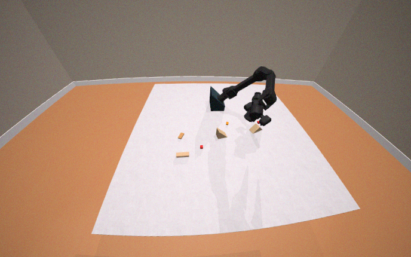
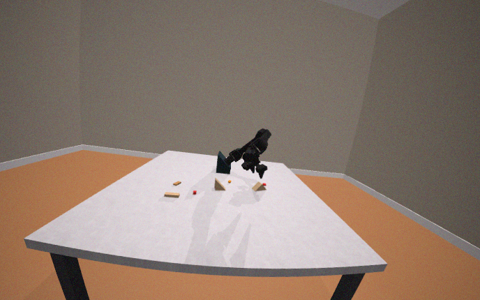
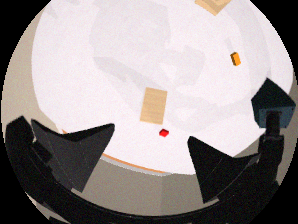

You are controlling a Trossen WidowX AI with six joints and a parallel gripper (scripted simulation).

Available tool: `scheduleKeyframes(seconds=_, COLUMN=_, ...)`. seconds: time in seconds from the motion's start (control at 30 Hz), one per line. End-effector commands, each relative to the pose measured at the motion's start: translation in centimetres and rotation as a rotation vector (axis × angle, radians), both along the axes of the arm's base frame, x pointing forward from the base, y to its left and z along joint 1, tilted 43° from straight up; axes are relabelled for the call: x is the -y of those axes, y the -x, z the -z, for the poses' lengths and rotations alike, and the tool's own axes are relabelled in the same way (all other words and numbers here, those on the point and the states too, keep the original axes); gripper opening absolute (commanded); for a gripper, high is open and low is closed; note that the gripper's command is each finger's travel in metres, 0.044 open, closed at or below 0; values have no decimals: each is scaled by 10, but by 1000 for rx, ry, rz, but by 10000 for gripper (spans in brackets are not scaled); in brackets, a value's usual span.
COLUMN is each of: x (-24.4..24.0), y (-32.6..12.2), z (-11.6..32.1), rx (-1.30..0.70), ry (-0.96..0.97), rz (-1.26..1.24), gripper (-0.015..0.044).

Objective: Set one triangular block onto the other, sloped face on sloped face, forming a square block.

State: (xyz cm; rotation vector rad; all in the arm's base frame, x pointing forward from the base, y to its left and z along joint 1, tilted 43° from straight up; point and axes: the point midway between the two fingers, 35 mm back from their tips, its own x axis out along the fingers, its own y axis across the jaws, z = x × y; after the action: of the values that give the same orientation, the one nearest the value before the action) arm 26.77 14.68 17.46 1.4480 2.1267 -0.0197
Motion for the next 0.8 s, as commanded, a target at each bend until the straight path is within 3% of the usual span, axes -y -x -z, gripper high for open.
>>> scheduleKeyframes(seconds=0.0, x=-13, y=2, z=9, rx=-5, ry=0, rz=0, gripper=440)
scheduleKeyframes(seconds=0.43, x=-82, y=26, z=41, rx=-8, ry=-15, rz=-1, gripper=440)
scheduleKeyframes(seconds=0.77, x=-85, y=27, z=41, rx=-9, ry=-18, rz=-2, gripper=440)
